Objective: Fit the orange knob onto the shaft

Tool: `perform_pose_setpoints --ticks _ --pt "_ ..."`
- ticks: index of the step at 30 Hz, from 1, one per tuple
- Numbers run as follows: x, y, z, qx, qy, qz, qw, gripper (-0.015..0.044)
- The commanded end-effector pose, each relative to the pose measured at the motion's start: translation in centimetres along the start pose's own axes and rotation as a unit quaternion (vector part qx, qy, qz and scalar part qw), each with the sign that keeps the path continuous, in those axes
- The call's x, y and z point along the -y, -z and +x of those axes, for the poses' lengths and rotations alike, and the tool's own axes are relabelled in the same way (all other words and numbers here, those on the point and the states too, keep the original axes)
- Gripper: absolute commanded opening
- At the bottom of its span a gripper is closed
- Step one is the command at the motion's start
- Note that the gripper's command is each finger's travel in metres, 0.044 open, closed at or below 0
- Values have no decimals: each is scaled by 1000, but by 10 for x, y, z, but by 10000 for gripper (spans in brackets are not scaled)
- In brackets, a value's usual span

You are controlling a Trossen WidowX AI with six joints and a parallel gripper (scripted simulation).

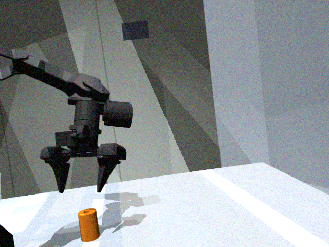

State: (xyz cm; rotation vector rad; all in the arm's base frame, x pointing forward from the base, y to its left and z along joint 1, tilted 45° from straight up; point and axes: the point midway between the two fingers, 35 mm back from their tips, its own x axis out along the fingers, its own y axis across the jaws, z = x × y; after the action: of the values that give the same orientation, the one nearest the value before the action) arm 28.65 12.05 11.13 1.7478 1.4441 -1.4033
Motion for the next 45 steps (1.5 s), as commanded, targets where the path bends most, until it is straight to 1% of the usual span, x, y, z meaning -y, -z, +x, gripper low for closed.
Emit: perform_pose_setpoints --ticks 1,17,19,21,24,27,30,33,40,45 --pt "3 0 -18 -183 -22 -36 982 440" --pt "3 0 -19 -190 -25 -45 980 440" --pt "3 0 -19 -188 -37 -106 976 440" --pt "3 0 -19 -184 -54 -199 961 440" --pt "3 0 -19 -174 -80 -335 922 440" --pt "3 0 -18 -160 -104 -465 865 440" --pt "3 0 -18 -144 -127 -585 788 440" --pt "3 0 -18 -124 -146 -691 697 440" --pt "3 0 -18 -99 -164 -794 576 440" --pt "3 0 -18 -98 -165 -798 572 440"
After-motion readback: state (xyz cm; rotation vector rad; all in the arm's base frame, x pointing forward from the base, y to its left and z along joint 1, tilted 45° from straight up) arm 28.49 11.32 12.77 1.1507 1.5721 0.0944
